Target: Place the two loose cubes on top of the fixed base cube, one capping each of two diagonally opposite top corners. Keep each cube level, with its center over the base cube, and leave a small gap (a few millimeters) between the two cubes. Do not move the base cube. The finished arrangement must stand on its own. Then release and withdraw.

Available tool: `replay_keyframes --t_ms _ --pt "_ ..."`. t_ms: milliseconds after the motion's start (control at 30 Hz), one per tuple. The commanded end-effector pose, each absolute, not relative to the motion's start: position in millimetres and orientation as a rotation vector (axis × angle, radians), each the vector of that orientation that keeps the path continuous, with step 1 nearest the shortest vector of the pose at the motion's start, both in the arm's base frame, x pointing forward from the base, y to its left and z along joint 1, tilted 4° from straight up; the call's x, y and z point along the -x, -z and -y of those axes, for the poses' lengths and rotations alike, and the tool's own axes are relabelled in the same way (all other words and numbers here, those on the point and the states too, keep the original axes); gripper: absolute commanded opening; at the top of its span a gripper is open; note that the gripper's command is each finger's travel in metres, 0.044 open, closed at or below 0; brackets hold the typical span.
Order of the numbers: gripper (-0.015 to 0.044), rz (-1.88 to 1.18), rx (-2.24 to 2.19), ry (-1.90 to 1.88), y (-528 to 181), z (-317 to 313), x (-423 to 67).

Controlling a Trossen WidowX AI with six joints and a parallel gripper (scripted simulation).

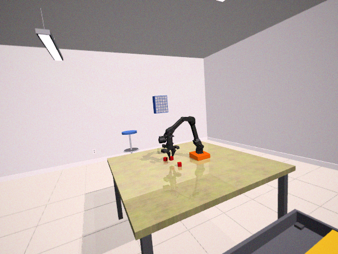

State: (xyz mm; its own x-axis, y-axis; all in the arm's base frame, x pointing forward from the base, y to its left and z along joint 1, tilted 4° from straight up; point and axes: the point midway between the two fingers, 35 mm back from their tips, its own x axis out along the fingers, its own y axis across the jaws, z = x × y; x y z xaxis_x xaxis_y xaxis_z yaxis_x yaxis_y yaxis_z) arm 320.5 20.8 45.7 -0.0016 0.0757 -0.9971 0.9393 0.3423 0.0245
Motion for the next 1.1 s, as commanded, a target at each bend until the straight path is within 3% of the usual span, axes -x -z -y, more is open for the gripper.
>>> replay_keyframes --t_ms 0,567,1067 --pt "0.0105 -1.393 -1.002 0.896 -62.9 -19.3 -322.6" --pt "0.0105 -1.393 -1.002 0.896 -115.2 -15.7 -317.7" --pt "0.0105 -1.42 -0.941 0.831 -104.8 -48.2 -311.5"
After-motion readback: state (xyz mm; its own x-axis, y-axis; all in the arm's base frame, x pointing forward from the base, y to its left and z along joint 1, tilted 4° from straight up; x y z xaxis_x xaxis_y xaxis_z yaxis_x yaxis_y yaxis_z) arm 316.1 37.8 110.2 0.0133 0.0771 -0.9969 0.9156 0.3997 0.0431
